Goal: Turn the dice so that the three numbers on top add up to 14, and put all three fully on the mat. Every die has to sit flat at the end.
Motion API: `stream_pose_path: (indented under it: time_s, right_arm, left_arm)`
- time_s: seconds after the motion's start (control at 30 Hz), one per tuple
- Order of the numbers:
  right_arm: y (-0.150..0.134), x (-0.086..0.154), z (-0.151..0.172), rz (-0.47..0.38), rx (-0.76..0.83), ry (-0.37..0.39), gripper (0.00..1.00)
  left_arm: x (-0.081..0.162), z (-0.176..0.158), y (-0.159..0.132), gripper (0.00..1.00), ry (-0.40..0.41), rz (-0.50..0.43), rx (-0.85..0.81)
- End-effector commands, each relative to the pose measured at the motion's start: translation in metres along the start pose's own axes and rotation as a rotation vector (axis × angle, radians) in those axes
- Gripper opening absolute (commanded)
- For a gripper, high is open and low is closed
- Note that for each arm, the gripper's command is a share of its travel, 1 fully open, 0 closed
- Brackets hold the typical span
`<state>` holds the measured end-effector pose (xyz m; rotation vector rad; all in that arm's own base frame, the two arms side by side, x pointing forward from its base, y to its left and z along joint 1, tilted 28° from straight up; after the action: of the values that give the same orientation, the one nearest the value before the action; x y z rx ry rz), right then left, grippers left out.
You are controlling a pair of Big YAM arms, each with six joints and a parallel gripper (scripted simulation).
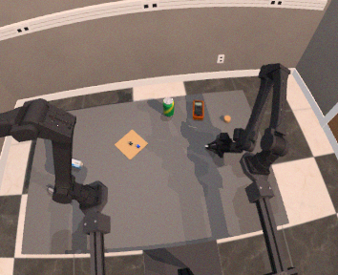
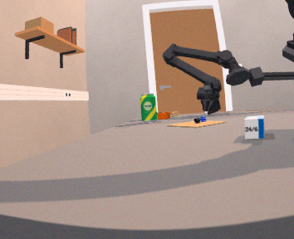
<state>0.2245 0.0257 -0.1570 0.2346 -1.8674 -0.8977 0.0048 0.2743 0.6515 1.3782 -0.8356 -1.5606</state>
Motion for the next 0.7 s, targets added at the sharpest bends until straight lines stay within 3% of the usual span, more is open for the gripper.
stream_pose_path:
  time_s: [0.0, 0.53, 0.67]
  right_arm:
    - [-0.0037, -0.0005, 0.0047, 0.004, -0.003, 0.015, 0.11]
    - [-0.0035, 0.0009, 0.0054, 0.005, -0.012, 0.015, 0.11]
    - [-0.0035, 0.0009, 0.0054, 0.005, -0.012, 0.015, 0.14]
  left_arm:
    - [0.0083, 0.0054, 0.0179, 1.0, 0.013, -0.053, -0.015]
    - [0.0083, 0.0054, 0.0179, 1.0, 0.013, -0.053, -0.015]
    - [0.0083, 0.0054, 0.0179, 1.0, 0.013, -0.053, -0.015]
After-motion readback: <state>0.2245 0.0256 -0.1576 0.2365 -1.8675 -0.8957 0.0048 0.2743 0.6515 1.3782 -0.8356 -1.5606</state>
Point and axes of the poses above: on each arm, the point where the finger pads meet when closed, its own x axis back along the fingers, its own z axis across the jaws, y = z × x, the point moved 7 cm from there along x, back along the fingers, and after that the axes turned 11 degrees about -x, right-handed, at the moved point
